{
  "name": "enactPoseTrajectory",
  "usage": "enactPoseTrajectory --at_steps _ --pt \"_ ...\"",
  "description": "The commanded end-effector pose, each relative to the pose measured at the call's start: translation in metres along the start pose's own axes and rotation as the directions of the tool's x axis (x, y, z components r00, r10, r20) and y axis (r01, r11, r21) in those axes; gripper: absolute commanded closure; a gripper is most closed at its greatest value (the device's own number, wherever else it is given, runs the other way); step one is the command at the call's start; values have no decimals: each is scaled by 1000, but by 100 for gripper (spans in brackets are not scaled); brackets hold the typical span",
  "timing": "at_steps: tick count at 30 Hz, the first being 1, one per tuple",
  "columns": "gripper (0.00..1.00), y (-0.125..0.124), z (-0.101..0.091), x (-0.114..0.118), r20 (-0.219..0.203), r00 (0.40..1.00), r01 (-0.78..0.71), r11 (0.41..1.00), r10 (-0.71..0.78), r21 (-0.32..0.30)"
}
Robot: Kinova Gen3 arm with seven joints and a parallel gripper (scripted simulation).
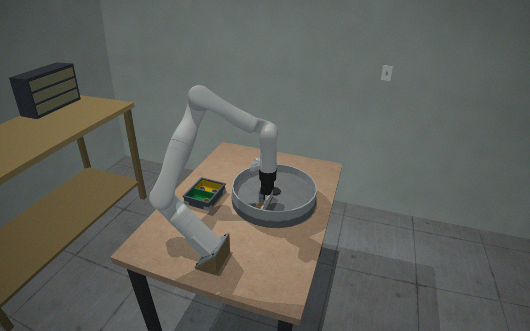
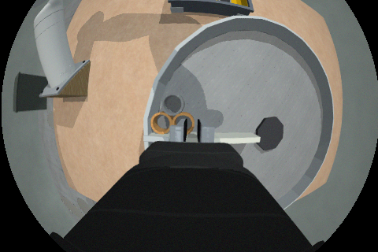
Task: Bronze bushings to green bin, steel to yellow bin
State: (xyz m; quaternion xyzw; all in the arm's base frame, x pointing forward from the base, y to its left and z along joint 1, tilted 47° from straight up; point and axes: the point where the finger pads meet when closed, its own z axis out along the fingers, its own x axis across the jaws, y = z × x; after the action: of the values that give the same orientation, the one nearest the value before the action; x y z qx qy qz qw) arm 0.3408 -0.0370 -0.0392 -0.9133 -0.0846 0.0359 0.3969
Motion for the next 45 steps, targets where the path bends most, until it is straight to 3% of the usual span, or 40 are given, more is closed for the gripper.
enactPoseTrajectory --at_steps 1,45 --pt "60 -1 6 -2 5 1000 -2 1000 2 5" --pt "60 -1 33 -2 5 1000 -2 1000 2 5"
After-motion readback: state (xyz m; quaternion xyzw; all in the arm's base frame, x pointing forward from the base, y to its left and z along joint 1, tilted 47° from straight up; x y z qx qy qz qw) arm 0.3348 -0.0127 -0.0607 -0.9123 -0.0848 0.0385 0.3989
